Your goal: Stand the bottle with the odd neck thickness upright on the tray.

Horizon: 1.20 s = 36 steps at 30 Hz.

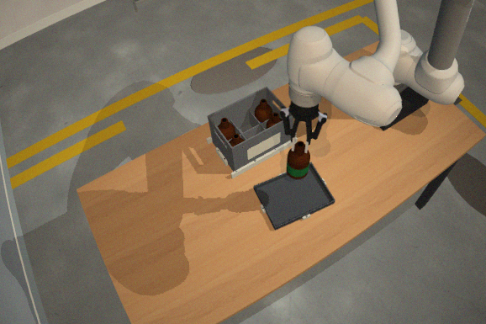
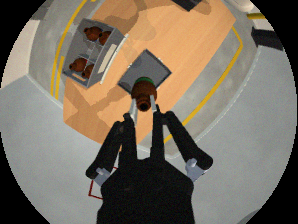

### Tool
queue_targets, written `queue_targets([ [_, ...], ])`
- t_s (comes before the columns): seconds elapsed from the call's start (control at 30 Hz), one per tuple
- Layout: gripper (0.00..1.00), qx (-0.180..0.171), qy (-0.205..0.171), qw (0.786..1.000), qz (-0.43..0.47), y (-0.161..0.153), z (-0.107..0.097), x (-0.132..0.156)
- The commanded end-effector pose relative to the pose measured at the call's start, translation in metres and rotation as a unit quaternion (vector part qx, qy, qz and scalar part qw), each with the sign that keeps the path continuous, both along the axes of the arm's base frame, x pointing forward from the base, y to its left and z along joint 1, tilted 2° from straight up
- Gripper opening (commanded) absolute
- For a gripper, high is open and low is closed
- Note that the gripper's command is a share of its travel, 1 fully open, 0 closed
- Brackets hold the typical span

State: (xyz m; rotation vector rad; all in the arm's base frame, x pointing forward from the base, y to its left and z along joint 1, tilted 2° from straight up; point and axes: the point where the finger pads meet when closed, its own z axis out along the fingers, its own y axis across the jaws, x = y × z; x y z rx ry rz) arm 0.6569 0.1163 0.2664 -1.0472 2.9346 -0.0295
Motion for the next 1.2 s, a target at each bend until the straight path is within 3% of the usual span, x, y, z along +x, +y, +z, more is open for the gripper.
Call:
queue_targets([
  [0.0,0.0,-0.002,0.001,1.0,-0.002,0.001,-0.003,-0.001],
  [0.67,0.0,-0.002,0.001,1.0,-0.002,0.0,-0.005,-0.001],
  [1.17,0.0,-0.002,0.001,1.0,-0.002,0.0,-0.019,-0.001],
])
